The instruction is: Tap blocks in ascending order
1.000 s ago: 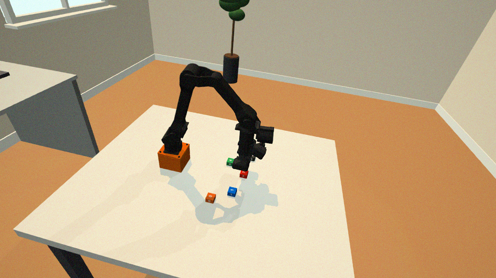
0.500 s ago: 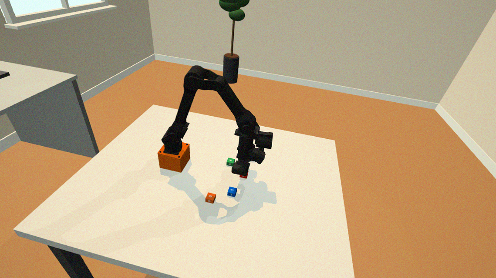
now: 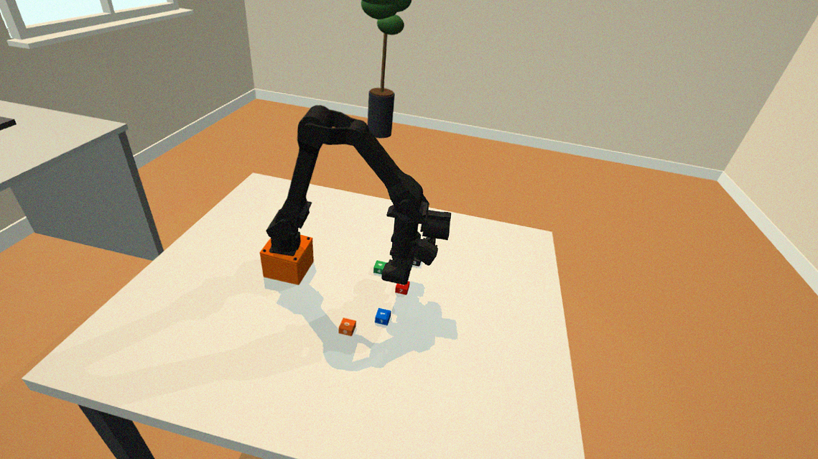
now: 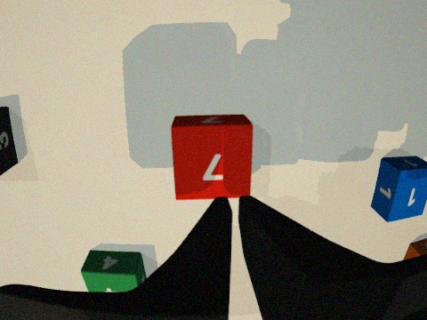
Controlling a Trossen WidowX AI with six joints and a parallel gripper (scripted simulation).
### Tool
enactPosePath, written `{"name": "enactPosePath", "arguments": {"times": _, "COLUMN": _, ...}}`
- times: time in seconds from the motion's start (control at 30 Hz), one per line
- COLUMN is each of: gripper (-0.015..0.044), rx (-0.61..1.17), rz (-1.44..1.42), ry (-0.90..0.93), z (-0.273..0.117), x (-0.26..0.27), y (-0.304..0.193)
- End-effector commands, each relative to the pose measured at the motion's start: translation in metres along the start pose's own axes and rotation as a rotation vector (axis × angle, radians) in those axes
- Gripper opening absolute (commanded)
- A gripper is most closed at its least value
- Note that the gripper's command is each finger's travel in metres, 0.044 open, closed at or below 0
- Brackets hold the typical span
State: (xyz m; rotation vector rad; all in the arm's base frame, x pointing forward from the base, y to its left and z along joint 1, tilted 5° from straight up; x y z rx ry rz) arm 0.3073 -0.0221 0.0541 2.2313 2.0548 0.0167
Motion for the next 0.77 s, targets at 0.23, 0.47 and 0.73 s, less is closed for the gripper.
{"name": "enactPosePath", "arguments": {"times": 0.23, "gripper": 0.0230, "rx": 0.003, "rz": 0.001, "ry": 0.019, "z": -0.043, "x": 0.093, "y": -0.008}}
{"name": "enactPosePath", "arguments": {"times": 0.47, "gripper": 0.0400, "rx": 0.005, "rz": 0.001, "ry": 0.025, "z": -0.086, "x": 0.180, "y": -0.051}}
{"name": "enactPosePath", "arguments": {"times": 0.73, "gripper": 0.0400, "rx": 0.005, "rz": 0.001, "ry": 0.025, "z": -0.090, "x": 0.187, "y": -0.056}}
Point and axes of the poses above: the point midway between the two fingers, 35 mm back from their tips, its own z axis out along the fingers, its own x axis across the jaws, y = z × x, the point moved 4 cm from there along -z, back along the fingers, and after that the axes turned 3 degrees about -z, right-handed, at the moved point
